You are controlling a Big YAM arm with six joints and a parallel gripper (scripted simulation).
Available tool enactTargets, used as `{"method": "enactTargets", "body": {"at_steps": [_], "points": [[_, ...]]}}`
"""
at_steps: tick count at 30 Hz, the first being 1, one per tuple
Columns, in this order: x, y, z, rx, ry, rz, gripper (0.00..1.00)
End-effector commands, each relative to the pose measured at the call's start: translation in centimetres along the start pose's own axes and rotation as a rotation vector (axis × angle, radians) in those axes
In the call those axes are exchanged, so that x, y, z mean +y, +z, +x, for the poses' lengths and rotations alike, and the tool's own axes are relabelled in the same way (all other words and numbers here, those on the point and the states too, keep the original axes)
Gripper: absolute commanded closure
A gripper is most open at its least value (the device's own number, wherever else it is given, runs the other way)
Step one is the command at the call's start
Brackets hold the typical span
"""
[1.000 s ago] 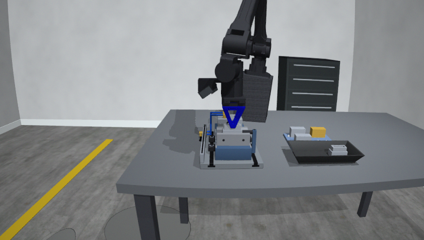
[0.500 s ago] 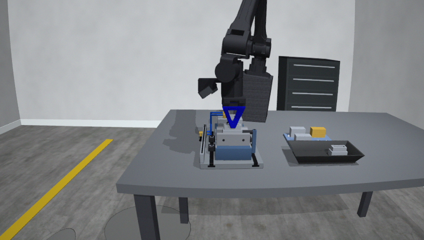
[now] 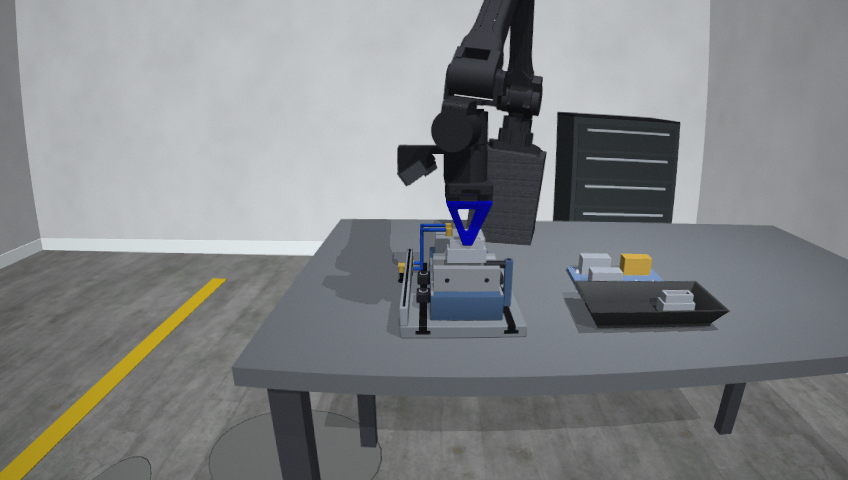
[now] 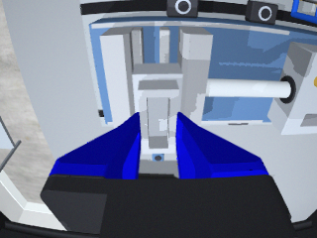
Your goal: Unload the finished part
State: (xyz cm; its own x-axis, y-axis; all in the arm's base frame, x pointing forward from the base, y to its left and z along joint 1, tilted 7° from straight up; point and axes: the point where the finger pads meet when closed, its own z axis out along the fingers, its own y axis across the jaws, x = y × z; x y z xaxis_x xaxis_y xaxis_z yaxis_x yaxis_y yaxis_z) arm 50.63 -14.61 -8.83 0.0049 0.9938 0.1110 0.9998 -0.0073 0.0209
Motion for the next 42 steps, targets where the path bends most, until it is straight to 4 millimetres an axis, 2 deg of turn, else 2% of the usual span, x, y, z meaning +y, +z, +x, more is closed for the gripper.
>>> {"method": "enactTargets", "body": {"at_steps": [1, 13, 15, 16, 20, 26, 28, 30, 32, 34, 37, 42], "points": [[3.0, -4.3, -1.4, -0.027, -0.005, -0.082, 1.0], [2.9, -6.2, -1.5, -0.028, -0.003, -0.083, 1.0], [2.9, -6.2, -1.5, -0.028, -0.003, -0.083, 1.0], [2.6, -5.1, -1.5, -0.021, 0.0, -0.064, 1.0], [3.0, -6.4, -1.5, -0.028, -0.003, -0.086, 1.0], [3.1, -6.5, -1.2, -0.028, -0.002, -0.086, 1.0], [3.5, -6.4, 0.3, -0.026, -0.009, -0.084, 1.0], [3.7, -6.4, 1.2, -0.025, -0.006, -0.083, 1.0], [3.7, -6.4, 1.2, -0.025, -0.006, -0.083, 1.0], [4.1, -6.4, 2.6, -0.024, -0.003, -0.082, 1.0], [4.9, -6.3, 5.9, -0.022, 0.005, -0.084, 1.0], [5.5, -6.0, 12.9, -0.013, 0.024, -0.083, 1.0]]}}
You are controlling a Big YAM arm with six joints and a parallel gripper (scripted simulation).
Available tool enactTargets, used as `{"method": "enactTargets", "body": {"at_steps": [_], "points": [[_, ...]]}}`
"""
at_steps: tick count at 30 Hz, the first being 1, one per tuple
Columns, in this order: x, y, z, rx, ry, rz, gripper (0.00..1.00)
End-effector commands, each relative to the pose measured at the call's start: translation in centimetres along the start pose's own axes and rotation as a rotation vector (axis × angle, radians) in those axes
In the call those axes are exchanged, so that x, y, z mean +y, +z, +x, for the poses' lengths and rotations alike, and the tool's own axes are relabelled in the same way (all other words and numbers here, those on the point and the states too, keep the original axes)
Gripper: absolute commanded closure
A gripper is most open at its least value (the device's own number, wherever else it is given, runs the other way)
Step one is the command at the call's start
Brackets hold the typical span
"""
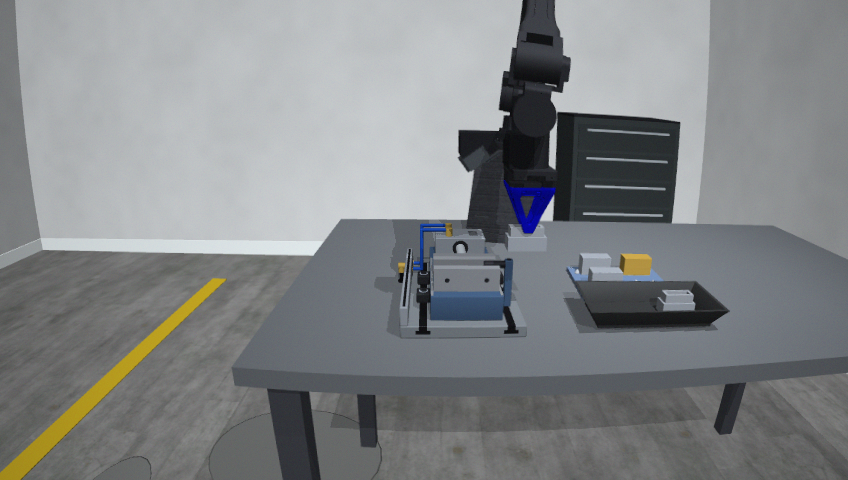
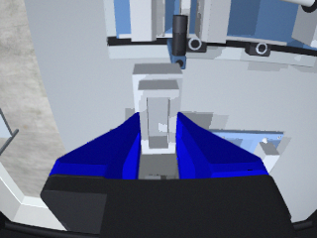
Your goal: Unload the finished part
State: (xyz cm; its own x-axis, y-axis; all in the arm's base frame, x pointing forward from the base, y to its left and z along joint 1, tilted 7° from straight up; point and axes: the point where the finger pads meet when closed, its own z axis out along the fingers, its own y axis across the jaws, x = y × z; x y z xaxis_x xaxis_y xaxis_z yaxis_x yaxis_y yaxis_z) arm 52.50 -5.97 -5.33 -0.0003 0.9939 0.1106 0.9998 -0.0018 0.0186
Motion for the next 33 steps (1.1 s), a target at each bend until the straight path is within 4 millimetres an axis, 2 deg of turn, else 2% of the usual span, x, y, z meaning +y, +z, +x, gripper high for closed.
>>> {"method": "enactTargets", "body": {"at_steps": [1, 5, 7, 8, 10, 14, 16, 19, 33], "points": [[3.8, -3.6, 5.5, -0.01, 0.033, -0.086, 1.0], [3.9, -3.8, 12.0, -0.001, 0.047, -0.087, 1.0], [3.9, -3.8, 12.0, -0.001, 0.047, -0.087, 1.0], [3.4, -2.4, 13.1, -0.002, 0.053, -0.06, 1.0], [3.7, -3.9, 15.4, 0.006, 0.054, -0.091, 1.0], [3.3, -3.9, 17.8, 0.012, 0.06, -0.089, 1.0], [3.2, -3.9, 18.2, 0.012, 0.061, -0.089, 1.0], [3.5, -4.0, 16.9, 0.011, 0.086, -0.092, 1.0], [3.4, -4.0, 17.4, 0.012, 0.074, -0.091, 1.0]]}}
